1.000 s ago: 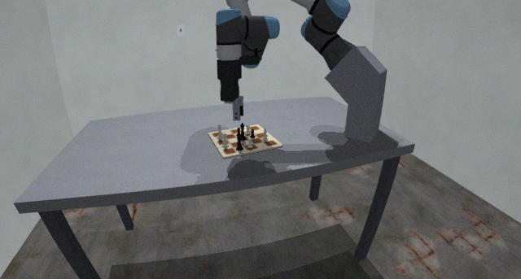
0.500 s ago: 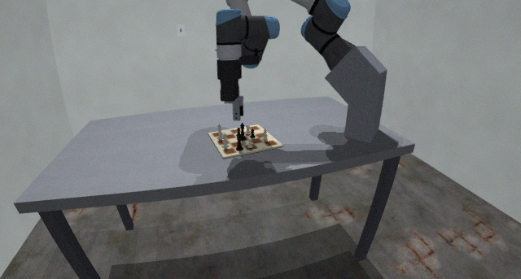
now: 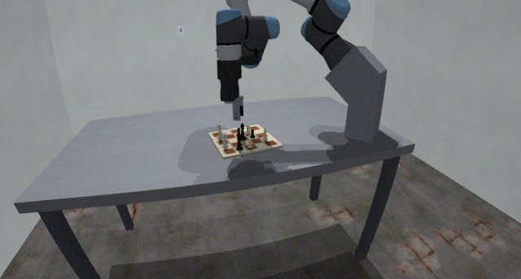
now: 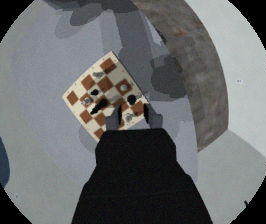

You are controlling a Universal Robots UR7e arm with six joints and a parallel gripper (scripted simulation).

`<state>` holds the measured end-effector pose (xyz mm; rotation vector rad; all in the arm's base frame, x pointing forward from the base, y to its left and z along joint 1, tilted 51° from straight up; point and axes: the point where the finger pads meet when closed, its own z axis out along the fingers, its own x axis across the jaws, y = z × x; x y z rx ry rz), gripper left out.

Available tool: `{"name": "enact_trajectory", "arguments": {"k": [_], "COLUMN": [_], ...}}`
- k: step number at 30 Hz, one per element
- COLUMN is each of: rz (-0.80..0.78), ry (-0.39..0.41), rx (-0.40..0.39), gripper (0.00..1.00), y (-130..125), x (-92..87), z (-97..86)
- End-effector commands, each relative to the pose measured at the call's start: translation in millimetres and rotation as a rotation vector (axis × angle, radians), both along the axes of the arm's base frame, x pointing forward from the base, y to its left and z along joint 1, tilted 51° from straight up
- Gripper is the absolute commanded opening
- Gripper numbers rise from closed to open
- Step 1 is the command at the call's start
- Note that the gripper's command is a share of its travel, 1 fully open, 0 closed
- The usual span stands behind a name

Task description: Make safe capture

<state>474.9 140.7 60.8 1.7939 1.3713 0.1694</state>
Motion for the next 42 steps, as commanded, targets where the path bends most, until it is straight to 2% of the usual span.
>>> {"name": "enact_trajectory", "arguments": {"k": [1, 42], "rz": [0.001, 0.001], "ry": [-0.001, -0.001], "rx": [0.0, 0.0], "gripper": [0.79, 0.79], "y": [-0.2, -24.0], "x": [0.6, 25.6], "z": [-0.3, -28.3]}}
